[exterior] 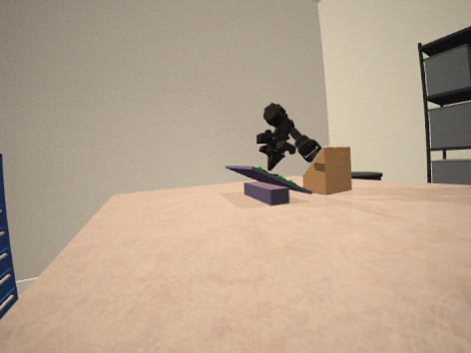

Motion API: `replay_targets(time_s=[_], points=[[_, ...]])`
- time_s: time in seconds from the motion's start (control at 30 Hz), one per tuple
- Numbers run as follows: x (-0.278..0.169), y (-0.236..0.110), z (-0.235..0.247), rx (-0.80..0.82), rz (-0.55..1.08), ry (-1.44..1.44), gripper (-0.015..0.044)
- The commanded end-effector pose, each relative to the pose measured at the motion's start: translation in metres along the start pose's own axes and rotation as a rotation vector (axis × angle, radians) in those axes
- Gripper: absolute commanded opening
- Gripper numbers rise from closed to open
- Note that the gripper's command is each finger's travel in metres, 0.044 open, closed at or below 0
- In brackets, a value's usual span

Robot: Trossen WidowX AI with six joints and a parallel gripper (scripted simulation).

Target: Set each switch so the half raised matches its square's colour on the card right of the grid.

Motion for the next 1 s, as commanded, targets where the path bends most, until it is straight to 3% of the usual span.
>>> replay_targets(time_s=[0.0, 0.97], points=[[-0.001, 0.003, 0.001, 0.002, 0.002, -0.006, 0.0], [0.0, 0.016, 0.0, 0.002, 0.002, -0.005, 0.0]])
Point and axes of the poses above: the point midway between the two fingers, 35 mm back from their tips, its own y axis out along the fingers, its own z axis across the jaws, x = y × z, the point moved 6 cm from there along -y, back along the fingers, and after that the axes turned 8 degrees about -y, right-handed, at the moved point
